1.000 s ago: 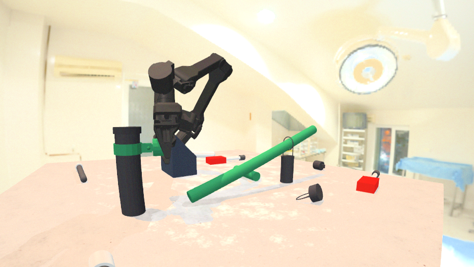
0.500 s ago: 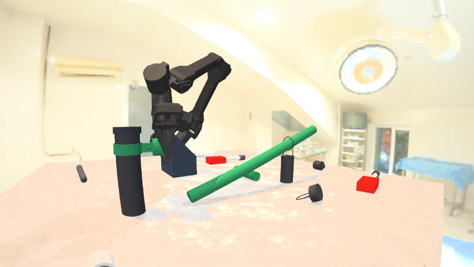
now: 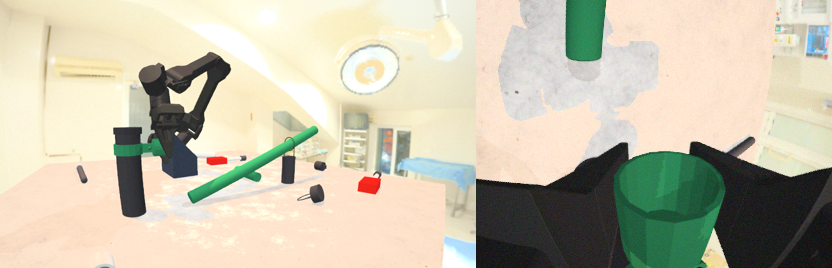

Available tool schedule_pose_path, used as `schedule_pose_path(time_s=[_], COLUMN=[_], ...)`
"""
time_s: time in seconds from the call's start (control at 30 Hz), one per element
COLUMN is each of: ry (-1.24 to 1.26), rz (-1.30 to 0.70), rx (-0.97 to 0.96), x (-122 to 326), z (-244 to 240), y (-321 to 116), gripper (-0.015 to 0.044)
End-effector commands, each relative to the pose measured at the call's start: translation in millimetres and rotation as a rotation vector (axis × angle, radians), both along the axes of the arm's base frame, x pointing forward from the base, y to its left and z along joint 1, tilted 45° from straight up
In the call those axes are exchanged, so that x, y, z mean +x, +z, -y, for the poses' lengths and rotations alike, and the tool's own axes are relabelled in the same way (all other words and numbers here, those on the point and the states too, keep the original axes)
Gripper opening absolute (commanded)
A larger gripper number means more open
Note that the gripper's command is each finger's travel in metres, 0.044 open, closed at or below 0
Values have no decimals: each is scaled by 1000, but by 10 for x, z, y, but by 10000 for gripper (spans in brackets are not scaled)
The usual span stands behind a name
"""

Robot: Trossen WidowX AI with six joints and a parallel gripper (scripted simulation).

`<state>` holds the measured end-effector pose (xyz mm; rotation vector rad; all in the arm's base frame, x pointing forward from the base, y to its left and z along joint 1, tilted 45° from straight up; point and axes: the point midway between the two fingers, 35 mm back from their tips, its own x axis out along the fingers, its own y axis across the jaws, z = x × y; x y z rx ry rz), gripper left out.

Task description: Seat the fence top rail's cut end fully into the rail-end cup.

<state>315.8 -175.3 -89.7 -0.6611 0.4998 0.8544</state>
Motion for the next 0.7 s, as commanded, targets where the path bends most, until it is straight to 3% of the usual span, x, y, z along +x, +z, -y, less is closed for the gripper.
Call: schedule_pose_path(time_s=[0.0, 0.67], ry=[2, -12], rz=[5, -8], rx=[-3, 3], x=[-7, 16], z=[11, 5], y=[-1, 4], gripper=[0, 0])
